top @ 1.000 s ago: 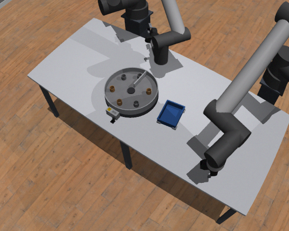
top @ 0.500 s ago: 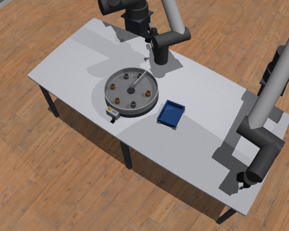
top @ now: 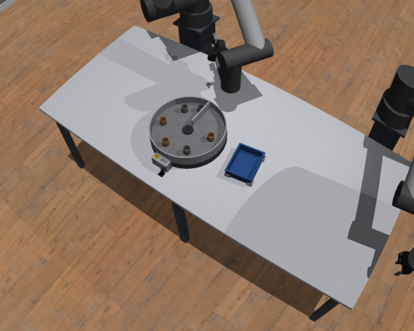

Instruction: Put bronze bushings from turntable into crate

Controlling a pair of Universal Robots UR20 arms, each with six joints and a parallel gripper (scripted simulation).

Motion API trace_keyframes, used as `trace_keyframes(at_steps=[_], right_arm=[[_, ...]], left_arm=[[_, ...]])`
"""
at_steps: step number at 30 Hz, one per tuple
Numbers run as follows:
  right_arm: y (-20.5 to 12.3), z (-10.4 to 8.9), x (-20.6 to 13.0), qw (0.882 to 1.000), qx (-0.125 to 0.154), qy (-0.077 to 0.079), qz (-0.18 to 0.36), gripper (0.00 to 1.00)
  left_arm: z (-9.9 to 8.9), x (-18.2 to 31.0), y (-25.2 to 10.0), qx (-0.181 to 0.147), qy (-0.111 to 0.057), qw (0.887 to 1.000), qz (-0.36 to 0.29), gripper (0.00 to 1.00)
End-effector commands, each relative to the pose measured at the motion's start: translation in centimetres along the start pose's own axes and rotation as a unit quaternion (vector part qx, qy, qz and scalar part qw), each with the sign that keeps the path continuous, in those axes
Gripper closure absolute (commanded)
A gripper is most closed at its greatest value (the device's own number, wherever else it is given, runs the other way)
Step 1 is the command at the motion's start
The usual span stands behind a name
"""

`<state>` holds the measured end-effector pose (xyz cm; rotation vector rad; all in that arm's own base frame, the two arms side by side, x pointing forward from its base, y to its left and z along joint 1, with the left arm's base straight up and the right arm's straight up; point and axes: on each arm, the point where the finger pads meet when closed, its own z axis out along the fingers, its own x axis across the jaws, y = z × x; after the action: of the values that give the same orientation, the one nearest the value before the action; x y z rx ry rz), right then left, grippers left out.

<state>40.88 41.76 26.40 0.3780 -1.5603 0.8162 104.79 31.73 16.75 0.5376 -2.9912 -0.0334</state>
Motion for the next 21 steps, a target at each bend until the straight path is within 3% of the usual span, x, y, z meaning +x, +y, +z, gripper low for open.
trace_keyframes(at_steps=[1, 13, 15, 16, 21], right_arm=[[0.0, 0.0, 0.0, 1.000, 0.000, 0.000, 0.000, 0.00], [0.0, 0.0, 0.0, 1.000, 0.000, 0.000, 0.000, 0.00], [0.0, 0.0, 0.0, 1.000, 0.000, 0.000, 0.000, 0.00], [0.0, 0.0, 0.0, 1.000, 0.000, 0.000, 0.000, 0.00], [0.0, 0.0, 0.0, 1.000, 0.000, 0.000, 0.000, 0.00]], left_arm=[[0.3, 1.5, 10.0, 0.007, -0.004, 1.000, 0.017, 0.00], [1.9, 9.5, 31.8, 0.017, -0.012, 0.998, 0.053, 0.00], [1.9, 9.5, 31.8, 0.017, -0.012, 0.998, 0.053, 0.00], [2.3, 11.9, 37.0, 0.017, -0.013, 0.998, 0.057, 0.00], [3.1, 16.8, 44.0, 0.021, -0.019, 0.997, 0.077, 0.00]])
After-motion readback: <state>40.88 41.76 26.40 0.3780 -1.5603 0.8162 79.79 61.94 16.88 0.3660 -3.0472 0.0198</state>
